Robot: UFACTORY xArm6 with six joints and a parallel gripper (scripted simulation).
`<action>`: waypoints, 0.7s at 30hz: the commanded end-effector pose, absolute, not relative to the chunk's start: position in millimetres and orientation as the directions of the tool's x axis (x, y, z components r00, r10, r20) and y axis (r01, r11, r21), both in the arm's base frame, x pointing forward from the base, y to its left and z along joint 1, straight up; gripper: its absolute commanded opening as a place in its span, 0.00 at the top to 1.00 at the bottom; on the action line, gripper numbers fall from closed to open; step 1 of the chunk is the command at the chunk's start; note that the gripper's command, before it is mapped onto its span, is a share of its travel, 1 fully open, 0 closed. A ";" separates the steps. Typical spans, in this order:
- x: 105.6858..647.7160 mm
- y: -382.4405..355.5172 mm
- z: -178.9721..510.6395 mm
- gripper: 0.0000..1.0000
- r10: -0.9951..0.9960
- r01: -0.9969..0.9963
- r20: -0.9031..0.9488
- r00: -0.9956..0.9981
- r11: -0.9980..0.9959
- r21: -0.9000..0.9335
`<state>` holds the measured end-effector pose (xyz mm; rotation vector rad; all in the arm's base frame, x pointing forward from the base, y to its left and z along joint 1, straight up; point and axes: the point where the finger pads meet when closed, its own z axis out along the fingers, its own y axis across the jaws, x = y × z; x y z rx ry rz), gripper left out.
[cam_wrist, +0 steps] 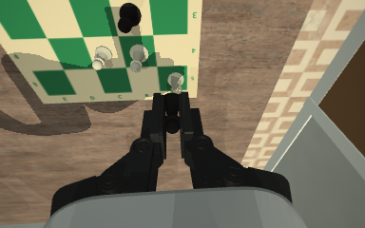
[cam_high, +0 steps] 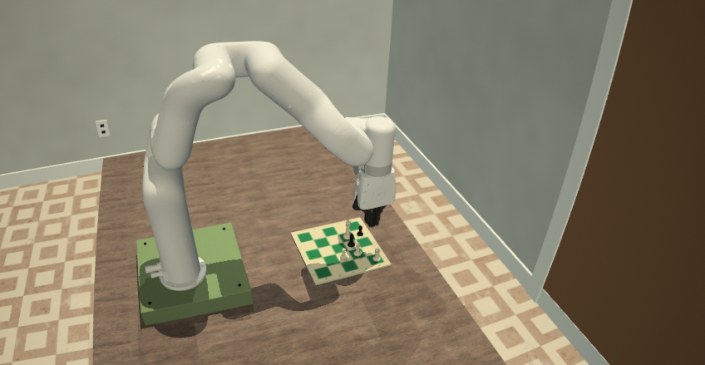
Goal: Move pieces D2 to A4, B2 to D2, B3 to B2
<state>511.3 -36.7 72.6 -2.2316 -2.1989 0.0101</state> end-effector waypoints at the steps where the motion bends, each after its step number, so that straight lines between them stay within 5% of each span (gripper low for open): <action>1: 512.6 -36.9 66.5 1.00 1.000 1.000 0.001 0.015 -0.015 -0.007; 21: 512.6 -36.8 -9.7 1.00 1.000 1.000 0.001 0.015 -0.015 -0.007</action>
